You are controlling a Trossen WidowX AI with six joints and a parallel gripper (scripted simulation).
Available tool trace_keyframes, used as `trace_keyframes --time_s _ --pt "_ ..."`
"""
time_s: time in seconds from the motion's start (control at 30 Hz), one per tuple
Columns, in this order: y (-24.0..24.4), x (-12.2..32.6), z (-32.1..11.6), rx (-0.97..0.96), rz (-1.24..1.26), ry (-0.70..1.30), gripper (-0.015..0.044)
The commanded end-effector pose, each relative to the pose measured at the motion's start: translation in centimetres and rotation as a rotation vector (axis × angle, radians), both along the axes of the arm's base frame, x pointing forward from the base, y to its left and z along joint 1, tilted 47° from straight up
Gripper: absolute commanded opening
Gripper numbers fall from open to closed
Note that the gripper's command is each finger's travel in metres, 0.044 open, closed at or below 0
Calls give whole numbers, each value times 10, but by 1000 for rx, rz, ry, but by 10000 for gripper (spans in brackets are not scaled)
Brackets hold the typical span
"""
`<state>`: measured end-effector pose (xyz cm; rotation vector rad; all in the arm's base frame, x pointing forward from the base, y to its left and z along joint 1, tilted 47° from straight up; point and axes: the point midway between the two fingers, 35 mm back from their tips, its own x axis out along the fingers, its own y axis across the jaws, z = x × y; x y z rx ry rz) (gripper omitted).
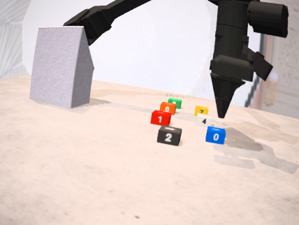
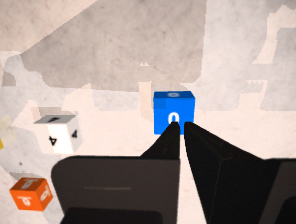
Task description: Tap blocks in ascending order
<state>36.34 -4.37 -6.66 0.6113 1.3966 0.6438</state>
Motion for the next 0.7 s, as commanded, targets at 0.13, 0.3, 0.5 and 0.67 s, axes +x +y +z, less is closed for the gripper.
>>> trace_keyframes --time_s 0.13,0.3,0.5,0.67 --pt "-54 -4 51 -10 6 0 20" --pt "-61 -5 58 -9 6 0 20" --pt "-56 -25 68 -9 6 1 20" --pt "-40 -70 84 -8 6 4 20"
